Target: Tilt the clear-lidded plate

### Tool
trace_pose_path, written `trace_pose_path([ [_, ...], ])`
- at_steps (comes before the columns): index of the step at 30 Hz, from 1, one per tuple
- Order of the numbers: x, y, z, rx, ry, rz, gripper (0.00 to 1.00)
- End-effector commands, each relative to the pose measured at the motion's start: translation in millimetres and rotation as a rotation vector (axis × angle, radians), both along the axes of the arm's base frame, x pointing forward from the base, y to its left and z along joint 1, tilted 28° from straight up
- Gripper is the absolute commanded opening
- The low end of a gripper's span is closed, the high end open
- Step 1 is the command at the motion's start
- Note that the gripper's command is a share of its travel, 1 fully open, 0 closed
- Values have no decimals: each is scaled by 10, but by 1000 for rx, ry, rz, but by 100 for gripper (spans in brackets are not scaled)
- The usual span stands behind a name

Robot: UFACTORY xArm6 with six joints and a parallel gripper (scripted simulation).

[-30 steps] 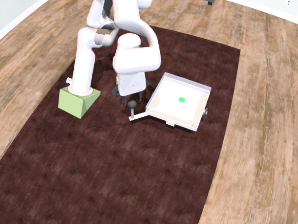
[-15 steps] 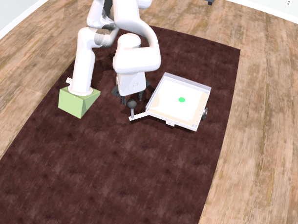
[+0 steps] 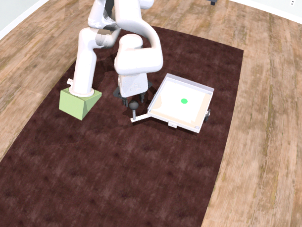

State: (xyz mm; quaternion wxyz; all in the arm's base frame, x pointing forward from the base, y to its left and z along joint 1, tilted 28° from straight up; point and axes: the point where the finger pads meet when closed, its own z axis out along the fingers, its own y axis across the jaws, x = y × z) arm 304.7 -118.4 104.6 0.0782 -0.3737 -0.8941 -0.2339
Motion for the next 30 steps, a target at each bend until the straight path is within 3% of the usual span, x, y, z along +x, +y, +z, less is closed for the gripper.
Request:
trace_pose_path([
  [1,5,-3,-1,-2,-2,-1,61],
  [30,14,99,-190,-2,-2,-1,61],
])
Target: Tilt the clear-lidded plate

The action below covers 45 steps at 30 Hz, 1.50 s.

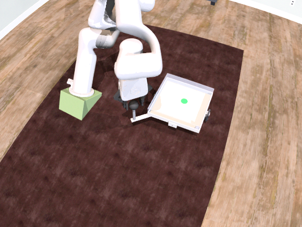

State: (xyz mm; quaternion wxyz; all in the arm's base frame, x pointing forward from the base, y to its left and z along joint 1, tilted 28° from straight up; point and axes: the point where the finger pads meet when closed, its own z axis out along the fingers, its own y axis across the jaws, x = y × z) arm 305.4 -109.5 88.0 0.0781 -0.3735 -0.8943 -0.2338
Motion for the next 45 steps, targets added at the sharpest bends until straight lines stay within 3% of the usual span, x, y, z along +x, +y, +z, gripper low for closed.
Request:
trace_pose_path([
  [1,8,15,-34,-1,-2,-1,61],
  [38,12,68,-132,-1,-2,-1,61],
  [39,12,68,-132,-1,-2,-1,0],
  [45,12,68,-132,-1,-2,-1,0],
])
